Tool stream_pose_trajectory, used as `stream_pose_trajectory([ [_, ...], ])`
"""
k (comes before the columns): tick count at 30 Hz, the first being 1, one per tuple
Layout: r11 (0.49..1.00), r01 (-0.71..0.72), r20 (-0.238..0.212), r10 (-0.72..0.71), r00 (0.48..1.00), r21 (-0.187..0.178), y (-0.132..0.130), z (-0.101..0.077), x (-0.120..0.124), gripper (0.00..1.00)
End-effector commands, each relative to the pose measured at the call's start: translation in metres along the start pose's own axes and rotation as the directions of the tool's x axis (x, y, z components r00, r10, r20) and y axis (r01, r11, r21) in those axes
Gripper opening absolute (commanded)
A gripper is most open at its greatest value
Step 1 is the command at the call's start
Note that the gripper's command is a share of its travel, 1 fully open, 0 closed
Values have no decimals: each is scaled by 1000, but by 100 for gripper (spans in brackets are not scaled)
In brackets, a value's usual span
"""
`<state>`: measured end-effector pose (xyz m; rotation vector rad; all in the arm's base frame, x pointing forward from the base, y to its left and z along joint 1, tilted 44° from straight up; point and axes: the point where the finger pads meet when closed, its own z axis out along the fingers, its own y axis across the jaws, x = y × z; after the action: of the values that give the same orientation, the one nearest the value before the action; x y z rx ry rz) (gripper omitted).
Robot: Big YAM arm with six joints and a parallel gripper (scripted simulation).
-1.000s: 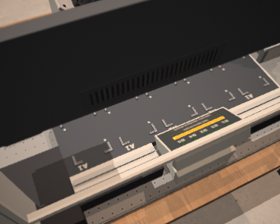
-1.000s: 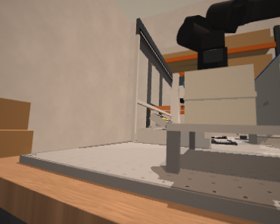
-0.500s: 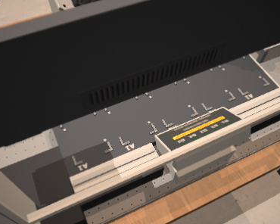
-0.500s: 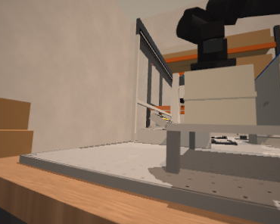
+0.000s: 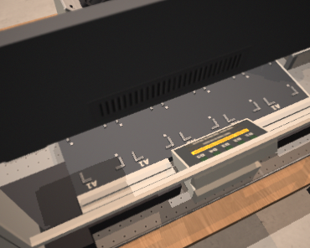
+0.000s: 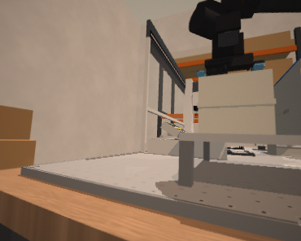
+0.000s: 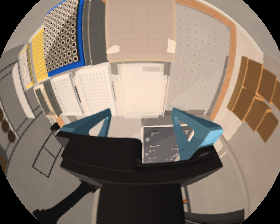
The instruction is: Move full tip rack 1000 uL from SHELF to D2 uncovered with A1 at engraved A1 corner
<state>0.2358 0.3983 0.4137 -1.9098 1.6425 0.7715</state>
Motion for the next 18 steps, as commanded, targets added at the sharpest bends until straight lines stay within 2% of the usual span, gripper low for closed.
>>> stream_pose_trajectory([
  [1,999,32,38,-33,999,43,-3,-33,-16,100],
  [6,999,27,33,-29,999,38,-5,-35,-15,100],
  [7,1000,11,12,-12,1000,16,-3,-25,-3,100],
  [9,999,30,35,-32,999,42,-4,-42,-15,100],
  [11,998,35,40,-37,999,47,-1,-49,-17,100],
  [15,999,27,31,-28,999,38,-5,-49,-14,100],
  [18,999,31,34,-33,999,42,-3,-57,-15,100],
])
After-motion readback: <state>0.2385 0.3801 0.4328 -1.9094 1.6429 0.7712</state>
